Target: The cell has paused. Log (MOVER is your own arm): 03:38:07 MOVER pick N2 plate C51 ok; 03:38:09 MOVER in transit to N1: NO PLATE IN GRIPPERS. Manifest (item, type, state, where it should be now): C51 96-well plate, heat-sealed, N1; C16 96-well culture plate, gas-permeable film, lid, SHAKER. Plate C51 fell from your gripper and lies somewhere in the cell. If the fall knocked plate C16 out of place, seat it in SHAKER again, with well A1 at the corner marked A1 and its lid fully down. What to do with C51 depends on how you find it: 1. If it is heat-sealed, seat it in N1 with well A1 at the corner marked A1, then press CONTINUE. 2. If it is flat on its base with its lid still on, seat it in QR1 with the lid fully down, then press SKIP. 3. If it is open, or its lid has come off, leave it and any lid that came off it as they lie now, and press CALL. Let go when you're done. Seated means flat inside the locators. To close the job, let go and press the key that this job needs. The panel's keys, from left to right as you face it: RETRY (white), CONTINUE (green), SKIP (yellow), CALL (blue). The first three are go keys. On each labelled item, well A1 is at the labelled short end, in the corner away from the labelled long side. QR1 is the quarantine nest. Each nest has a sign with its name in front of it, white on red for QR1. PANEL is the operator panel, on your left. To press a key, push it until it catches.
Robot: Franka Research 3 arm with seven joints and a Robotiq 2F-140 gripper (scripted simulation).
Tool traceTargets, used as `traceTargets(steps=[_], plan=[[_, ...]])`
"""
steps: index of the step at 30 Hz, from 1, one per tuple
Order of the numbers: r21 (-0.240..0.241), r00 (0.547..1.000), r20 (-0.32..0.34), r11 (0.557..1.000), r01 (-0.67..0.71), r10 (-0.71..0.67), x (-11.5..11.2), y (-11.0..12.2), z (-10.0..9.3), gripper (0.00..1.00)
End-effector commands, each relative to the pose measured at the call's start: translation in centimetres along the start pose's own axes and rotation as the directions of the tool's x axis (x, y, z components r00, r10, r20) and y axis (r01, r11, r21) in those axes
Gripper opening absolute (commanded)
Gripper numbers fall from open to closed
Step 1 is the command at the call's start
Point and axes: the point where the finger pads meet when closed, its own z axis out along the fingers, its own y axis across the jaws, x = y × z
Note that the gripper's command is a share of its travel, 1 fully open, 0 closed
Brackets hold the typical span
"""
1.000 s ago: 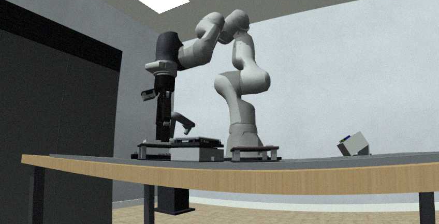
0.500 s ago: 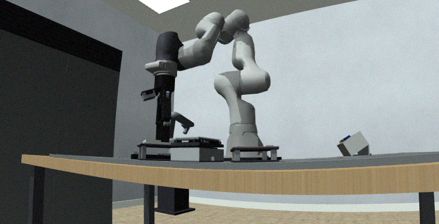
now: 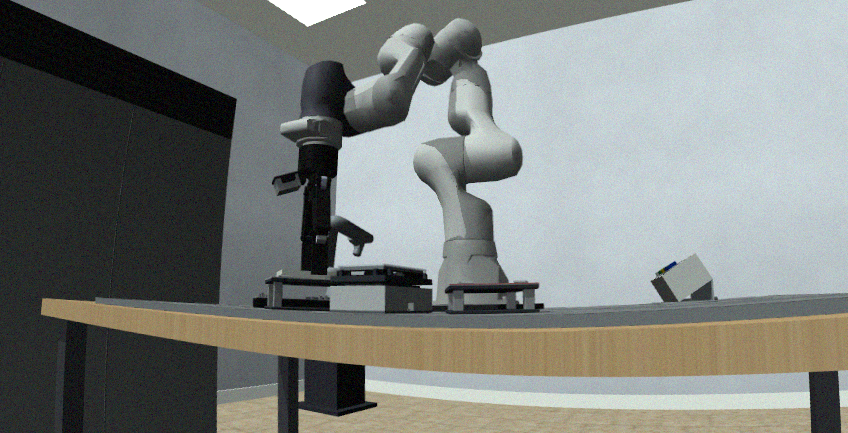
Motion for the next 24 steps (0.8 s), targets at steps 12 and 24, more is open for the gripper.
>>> traceTargets(steps=[12, 24], plan=[[0.0, 1.0, -0.001, 1.0, 0.005, -0.005, 0.0, 0.0, -0.7, 0.7], [0.0, 1.0, -0.001, 1.0, 0.005, -0.005, 0.0, 0.0, -3.6, 0.7]])
